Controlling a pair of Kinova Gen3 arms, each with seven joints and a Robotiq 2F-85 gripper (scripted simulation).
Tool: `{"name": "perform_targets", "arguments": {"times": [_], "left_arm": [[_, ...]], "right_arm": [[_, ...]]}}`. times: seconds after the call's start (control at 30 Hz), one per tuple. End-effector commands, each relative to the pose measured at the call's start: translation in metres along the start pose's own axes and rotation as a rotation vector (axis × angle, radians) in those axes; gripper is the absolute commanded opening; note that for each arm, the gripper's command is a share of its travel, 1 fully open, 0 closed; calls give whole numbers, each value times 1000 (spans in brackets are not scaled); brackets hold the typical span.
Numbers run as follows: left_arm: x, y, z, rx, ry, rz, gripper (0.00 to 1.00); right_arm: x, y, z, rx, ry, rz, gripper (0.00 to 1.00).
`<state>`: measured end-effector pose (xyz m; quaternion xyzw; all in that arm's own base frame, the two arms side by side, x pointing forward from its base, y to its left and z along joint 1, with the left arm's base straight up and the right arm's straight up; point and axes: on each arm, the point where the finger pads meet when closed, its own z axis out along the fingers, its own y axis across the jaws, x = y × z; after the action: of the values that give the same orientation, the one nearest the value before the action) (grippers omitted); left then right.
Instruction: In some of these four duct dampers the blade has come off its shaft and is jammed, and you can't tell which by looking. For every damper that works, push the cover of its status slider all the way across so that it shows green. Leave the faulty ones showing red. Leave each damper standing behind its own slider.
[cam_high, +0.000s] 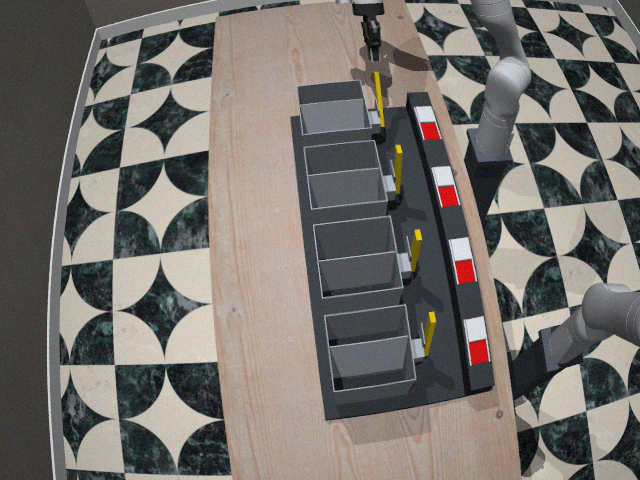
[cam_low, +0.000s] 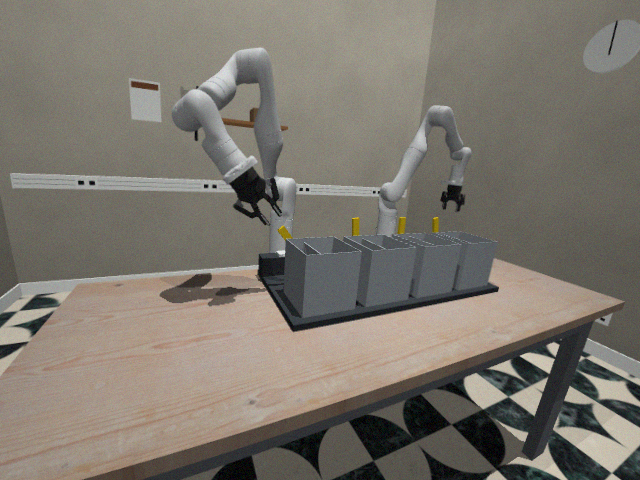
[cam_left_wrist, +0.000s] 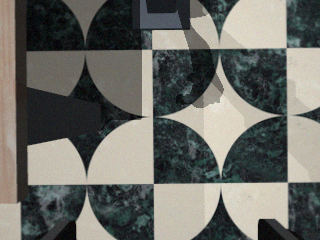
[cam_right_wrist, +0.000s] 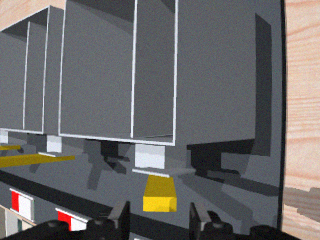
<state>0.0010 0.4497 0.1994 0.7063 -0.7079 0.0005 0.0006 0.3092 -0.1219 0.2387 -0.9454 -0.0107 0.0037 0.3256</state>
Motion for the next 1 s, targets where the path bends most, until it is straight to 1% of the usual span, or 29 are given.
{"name": "perform_targets", "arguments": {"times": [0.0,0.13,0.27,0.4,0.47,0.53,0.6,0.77,0.87,0.93,0.97], "left_arm": [[0,0,-1,0,-2,0,1000],[0,0,-1,0,-2,0,1000],[0,0,-1,0,-2,0,1000],[0,0,-1,0,-2,0,1000],[0,0,-1,0,-2,0,1000],[0,0,-1,0,-2,0,1000],[0,0,-1,0,-2,0,1000],[0,0,-1,0,-2,0,1000],[0,0,-1,0,-2,0,1000],[0,0,-1,0,-2,0,1000],[0,0,-1,0,-2,0,1000]], "right_arm": [[0,0,-1,-1,1,-1,436],[1,-1,-1,-5,1,-1,436],[5,-5,0,-29,2,-1,436],[15,-16,1,-82,8,-3,436],[21,-24,1,-119,16,-5,436],[28,-31,2,-158,16,-5,436],[28,-31,2,-158,16,-5,436],[48,-52,5,-267,24,-7,436],[59,-64,8,-335,20,-6,436],[68,-73,9,-380,26,-8,436],[71,-77,10,-402,20,-6,436]]}}
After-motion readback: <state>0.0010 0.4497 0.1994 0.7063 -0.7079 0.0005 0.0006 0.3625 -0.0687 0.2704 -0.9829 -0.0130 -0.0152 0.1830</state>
